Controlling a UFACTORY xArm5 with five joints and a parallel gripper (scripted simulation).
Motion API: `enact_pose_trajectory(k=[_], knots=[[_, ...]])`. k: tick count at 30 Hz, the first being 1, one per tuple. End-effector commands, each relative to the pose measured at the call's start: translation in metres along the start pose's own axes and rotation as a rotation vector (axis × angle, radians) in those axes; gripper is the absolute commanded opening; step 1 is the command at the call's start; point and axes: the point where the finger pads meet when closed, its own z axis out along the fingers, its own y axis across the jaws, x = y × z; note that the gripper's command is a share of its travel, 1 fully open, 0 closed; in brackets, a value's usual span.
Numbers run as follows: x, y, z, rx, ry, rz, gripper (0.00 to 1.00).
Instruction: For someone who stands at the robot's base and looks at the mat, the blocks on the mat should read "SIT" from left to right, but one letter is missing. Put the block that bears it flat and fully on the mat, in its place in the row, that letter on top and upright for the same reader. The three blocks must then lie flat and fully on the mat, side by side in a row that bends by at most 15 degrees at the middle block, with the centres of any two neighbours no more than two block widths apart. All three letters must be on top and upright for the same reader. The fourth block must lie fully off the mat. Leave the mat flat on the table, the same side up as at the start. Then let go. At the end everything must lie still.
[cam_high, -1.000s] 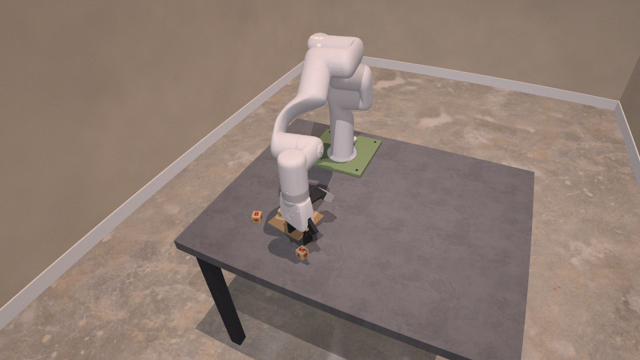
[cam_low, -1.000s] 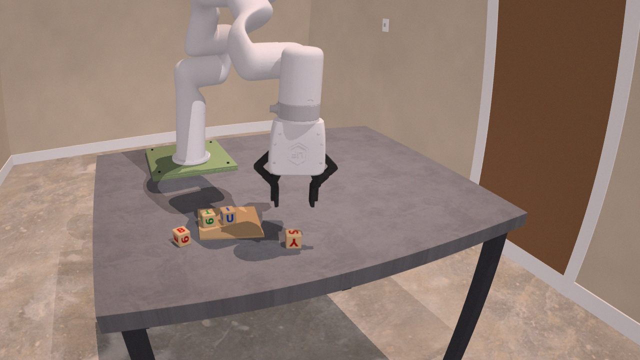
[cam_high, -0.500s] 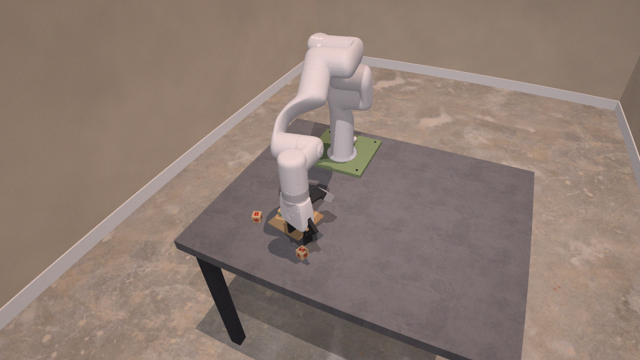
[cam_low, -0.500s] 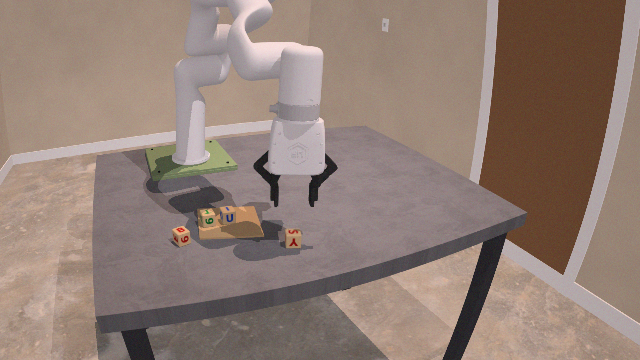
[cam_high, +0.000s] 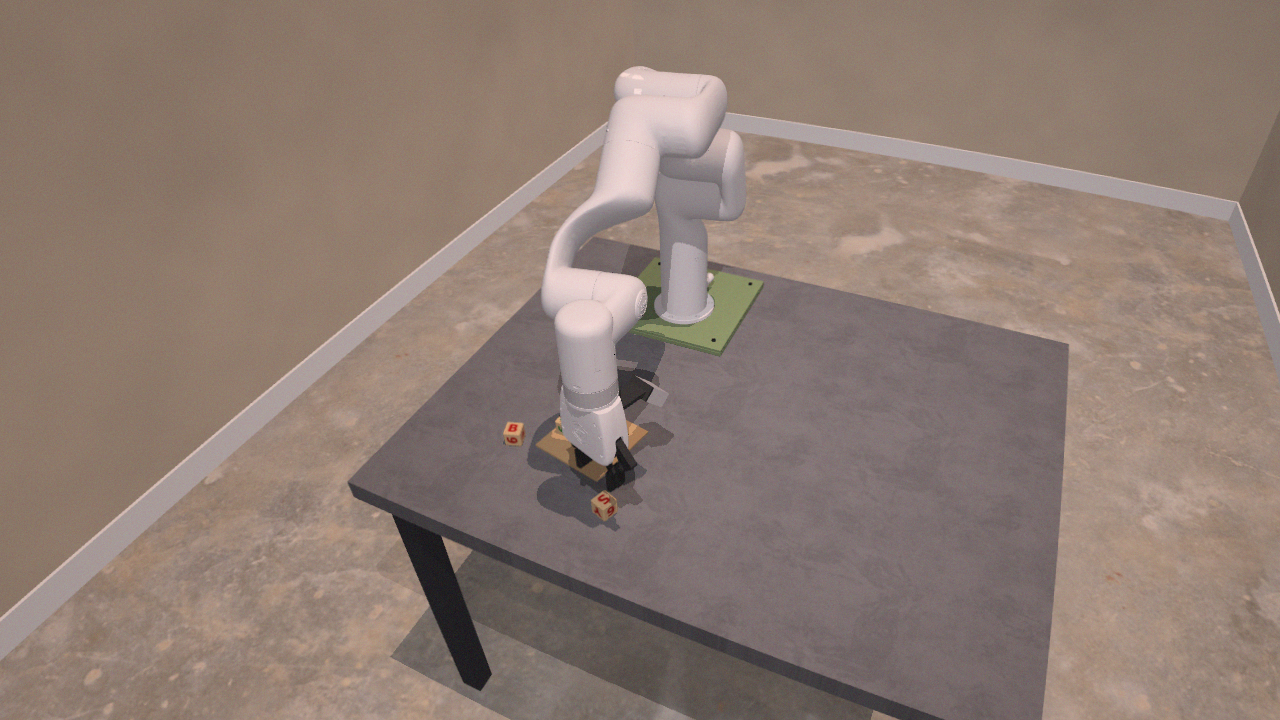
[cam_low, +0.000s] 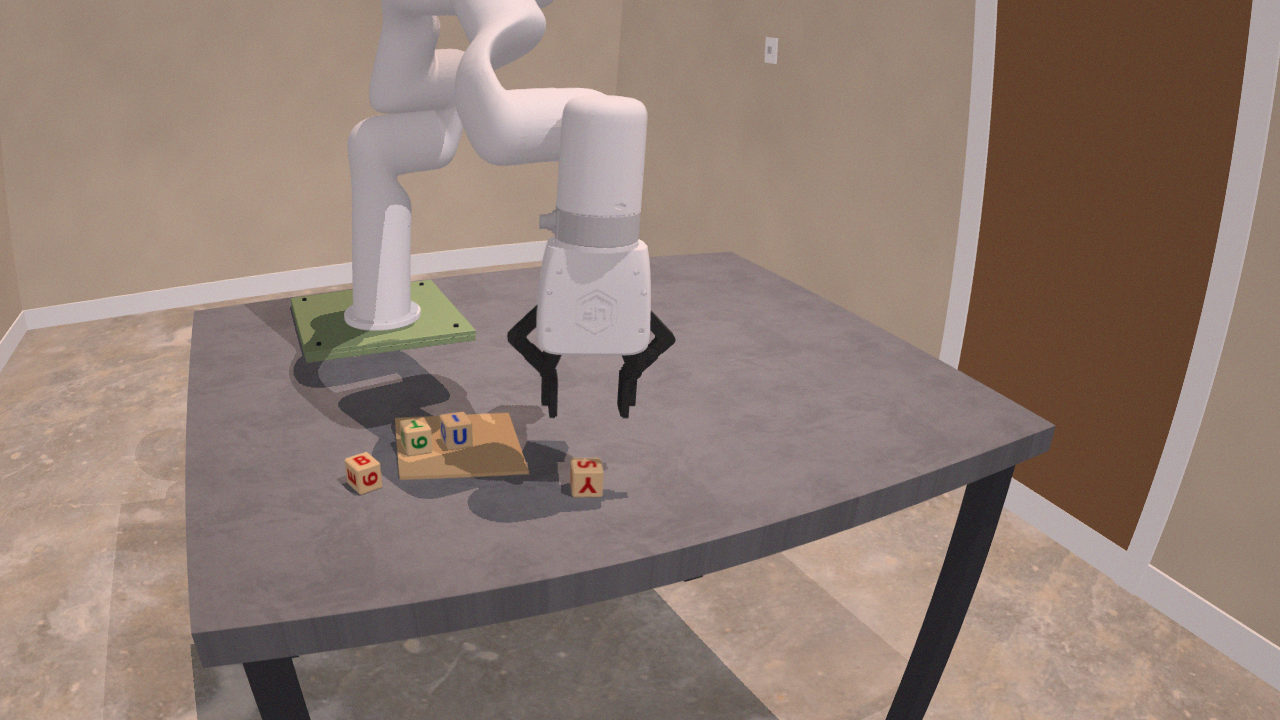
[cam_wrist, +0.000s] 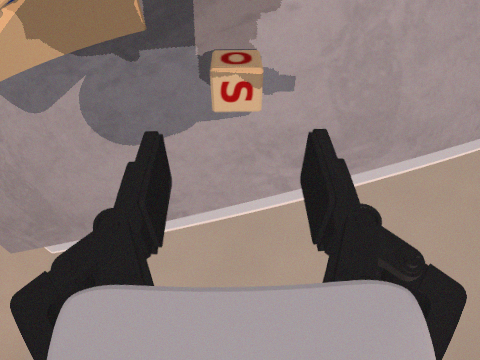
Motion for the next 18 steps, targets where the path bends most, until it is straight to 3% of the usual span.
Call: enact_pose_trajectory(k=[1, 18], knots=[[-0.001, 0.001, 0.002, -0.002, -0.004, 0.000, 0.69], [-0.001, 0.001, 0.023, -0.002, -0.004, 0.000, 0.69]])
